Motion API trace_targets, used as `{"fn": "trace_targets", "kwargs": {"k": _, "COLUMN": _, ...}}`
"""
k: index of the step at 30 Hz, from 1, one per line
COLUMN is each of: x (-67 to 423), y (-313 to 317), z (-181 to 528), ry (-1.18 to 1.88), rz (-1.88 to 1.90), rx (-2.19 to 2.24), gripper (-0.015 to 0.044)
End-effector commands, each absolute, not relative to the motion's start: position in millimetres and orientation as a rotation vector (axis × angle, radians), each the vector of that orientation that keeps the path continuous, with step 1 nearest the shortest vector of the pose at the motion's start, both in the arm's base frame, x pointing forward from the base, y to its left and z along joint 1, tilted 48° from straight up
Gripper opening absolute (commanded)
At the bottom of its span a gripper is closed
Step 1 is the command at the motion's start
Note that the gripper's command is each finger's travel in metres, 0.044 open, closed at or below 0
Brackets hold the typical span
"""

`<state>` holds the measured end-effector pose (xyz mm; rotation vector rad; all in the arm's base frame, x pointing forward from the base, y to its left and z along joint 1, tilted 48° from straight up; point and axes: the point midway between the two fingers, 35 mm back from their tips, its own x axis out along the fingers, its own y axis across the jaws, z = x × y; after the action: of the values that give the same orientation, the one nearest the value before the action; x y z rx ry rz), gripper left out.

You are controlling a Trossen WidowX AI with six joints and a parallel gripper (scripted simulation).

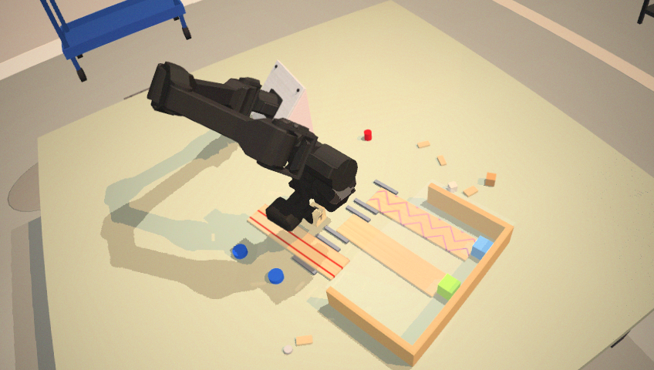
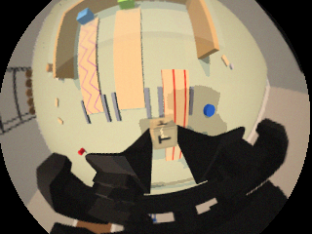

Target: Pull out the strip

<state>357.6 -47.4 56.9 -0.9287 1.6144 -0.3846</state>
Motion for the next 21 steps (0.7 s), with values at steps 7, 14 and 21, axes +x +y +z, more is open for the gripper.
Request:
{"fn": "trace_targets", "kwargs": {"k": 7, "x": 320, "y": -41, "z": 51, "ry": 1.613, "rz": -0.382, "rx": -0.923, "gripper": 0.0000}}
{"fn": "trace_targets", "kwargs": {"k": 14, "x": 297, "y": -40, "z": 47, "ry": 1.614, "rz": -0.382, "rx": -0.923, "gripper": 0.0000}}
{"fn": "trace_targets", "kwargs": {"k": 21, "x": 297, "y": -24, "z": 61, "ry": 1.614, "rz": -0.380, "rx": -0.922, "gripper": 0.0000}}
